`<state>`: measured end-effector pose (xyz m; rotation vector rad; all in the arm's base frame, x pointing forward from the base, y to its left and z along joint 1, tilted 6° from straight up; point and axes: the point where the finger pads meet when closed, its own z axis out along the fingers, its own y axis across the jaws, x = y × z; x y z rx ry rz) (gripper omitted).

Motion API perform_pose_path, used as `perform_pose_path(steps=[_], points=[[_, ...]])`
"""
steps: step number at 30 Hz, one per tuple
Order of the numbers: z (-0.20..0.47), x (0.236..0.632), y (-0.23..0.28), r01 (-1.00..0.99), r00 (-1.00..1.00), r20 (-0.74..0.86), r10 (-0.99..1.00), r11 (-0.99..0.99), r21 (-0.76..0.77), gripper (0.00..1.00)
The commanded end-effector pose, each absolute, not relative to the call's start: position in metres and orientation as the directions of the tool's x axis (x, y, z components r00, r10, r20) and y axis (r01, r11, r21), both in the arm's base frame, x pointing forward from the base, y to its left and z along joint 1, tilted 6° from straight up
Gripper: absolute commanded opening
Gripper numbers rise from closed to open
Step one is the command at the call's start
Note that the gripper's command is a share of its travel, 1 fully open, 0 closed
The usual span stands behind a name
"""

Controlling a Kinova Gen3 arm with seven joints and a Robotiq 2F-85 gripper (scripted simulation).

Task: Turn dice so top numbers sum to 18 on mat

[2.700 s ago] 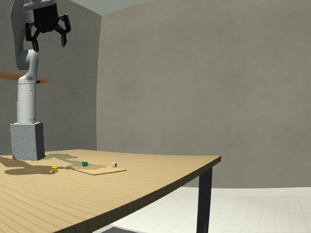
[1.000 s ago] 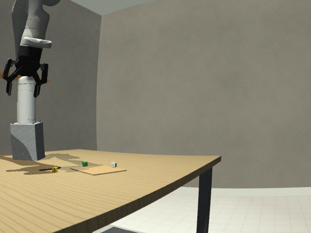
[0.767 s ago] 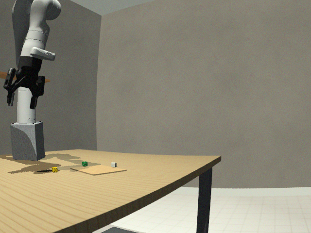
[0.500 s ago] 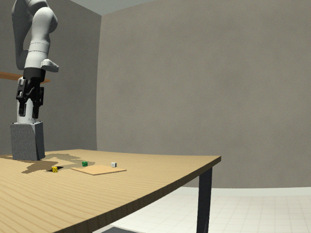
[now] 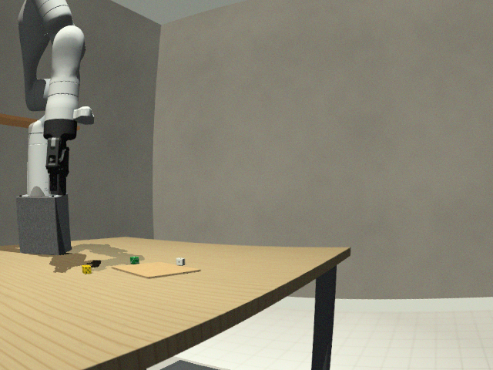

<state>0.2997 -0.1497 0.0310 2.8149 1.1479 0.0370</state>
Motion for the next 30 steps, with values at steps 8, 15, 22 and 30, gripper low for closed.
perform_pose_path(steps=[8,15,22,30], points=[[0.0304,0.2979,-0.1479,0.702,0.71,-0.015,0.704,-0.705,0.1,1.0],[0.0304,0.2979,-0.1479,0.702,0.71,-0.015,0.704,-0.705,0.1,1.0],[0.0301,0.2979,-0.1479,0.702,0.71,-0.015,0.704,-0.705,0.1,1.0],[0.026,0.2981,-0.1482,0.701,0.71,-0.016,0.704,-0.705,0.102,1.0]])
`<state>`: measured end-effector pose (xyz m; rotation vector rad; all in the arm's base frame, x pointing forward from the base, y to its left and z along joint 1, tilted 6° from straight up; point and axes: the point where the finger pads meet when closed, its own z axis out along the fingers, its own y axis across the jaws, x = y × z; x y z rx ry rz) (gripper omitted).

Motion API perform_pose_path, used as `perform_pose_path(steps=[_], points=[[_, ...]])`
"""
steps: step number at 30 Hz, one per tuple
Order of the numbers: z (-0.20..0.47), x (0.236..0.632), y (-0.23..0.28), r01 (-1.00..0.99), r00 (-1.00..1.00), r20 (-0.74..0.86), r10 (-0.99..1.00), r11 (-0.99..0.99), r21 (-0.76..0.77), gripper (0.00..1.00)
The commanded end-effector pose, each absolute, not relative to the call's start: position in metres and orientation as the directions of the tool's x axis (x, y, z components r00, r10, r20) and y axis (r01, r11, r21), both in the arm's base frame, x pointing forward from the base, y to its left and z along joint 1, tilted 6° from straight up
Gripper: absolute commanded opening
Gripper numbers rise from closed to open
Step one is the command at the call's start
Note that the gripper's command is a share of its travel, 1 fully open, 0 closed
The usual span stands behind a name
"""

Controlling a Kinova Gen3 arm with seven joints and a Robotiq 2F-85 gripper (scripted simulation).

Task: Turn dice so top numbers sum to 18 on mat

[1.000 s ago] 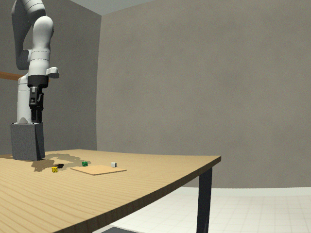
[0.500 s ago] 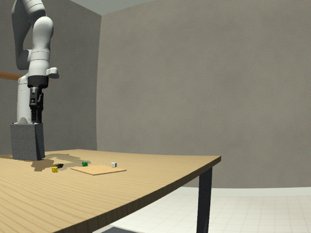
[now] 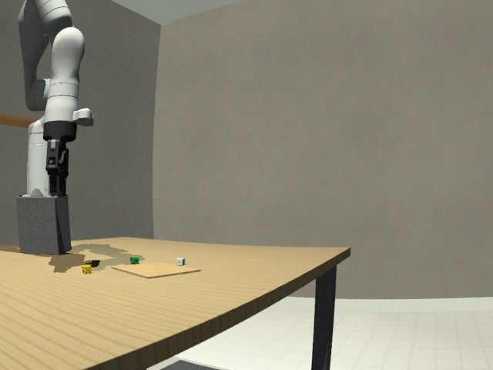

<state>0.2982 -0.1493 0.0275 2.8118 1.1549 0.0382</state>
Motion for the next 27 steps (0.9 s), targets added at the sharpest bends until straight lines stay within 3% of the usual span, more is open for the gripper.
perform_pose_path(steps=[1,27], points=[[0.025,0.298,-0.148,0.701,0.71,-0.016,0.704,-0.705,0.102,1.0],[-0.019,0.301,-0.152,0.701,0.71,-0.016,0.704,-0.705,0.102,1.0]])
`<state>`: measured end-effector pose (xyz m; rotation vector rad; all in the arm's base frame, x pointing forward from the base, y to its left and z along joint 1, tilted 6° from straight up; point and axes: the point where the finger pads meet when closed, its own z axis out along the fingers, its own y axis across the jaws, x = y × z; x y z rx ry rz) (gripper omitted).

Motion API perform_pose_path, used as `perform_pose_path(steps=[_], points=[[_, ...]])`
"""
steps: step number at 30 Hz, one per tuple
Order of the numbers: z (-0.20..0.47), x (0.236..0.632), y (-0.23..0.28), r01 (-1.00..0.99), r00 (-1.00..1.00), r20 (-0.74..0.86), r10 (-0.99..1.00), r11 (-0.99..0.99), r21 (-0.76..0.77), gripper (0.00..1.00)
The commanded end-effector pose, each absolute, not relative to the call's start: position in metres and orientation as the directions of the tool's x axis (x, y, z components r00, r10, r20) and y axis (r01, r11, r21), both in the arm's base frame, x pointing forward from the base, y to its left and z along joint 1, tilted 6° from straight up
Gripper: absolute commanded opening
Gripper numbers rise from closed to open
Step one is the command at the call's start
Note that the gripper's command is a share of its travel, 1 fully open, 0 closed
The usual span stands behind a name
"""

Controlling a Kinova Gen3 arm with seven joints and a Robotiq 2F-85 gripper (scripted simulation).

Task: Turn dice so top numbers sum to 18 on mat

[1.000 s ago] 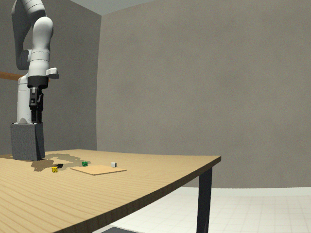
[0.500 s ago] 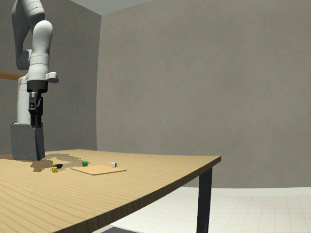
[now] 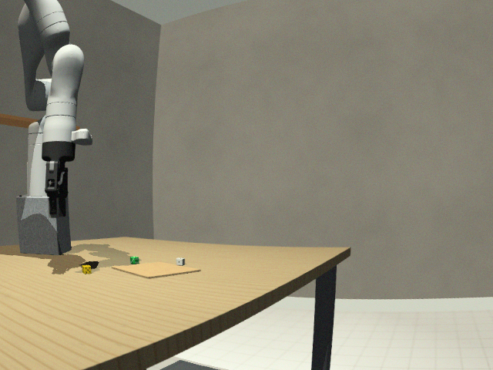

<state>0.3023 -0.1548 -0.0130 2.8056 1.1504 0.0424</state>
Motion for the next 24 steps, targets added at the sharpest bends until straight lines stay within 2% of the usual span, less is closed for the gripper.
perform_pose_path(steps=[1,24], points=[[-0.021,0.301,-0.152,0.701,0.71,-0.016,0.704,-0.705,0.102,1.0],[-0.073,0.304,-0.156,0.701,0.71,-0.016,0.704,-0.705,0.102,1.0]])
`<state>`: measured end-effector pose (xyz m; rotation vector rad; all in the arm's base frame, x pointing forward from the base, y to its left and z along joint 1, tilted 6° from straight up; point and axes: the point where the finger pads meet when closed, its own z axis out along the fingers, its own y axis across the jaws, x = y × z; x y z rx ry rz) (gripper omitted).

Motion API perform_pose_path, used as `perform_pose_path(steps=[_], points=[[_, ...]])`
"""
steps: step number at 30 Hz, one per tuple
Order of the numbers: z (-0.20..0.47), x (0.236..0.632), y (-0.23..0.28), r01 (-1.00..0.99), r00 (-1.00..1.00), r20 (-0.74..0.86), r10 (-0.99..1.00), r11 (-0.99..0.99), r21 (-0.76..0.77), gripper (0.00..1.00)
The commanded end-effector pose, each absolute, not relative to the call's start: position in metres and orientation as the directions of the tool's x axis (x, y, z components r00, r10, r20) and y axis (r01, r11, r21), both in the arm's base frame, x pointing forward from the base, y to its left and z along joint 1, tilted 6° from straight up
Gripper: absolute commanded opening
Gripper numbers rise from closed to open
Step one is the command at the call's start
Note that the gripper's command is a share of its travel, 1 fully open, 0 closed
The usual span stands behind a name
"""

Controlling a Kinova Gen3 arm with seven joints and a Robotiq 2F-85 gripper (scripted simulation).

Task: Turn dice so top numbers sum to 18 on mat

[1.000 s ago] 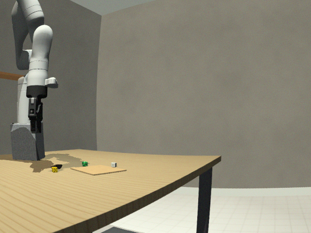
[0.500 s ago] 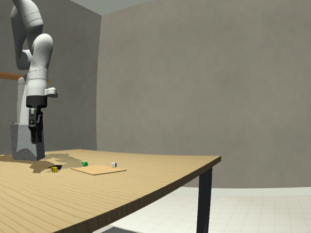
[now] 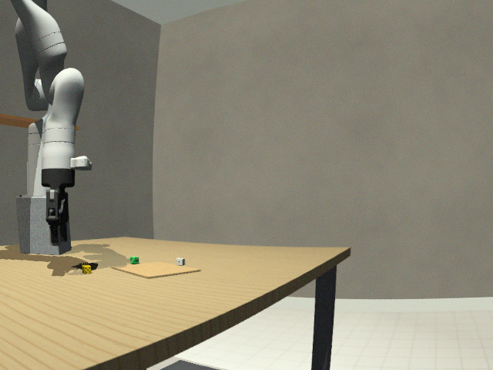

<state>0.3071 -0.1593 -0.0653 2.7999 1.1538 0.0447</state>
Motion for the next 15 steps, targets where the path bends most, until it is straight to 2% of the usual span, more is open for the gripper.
perform_pose_path(steps=[1,15], points=[[-0.074,0.304,-0.156,0.701,0.71,-0.016,0.704,-0.705,0.102,1.0],[-0.084,0.305,-0.157,0.701,0.71,-0.016,0.704,-0.705,0.102,1.0]])
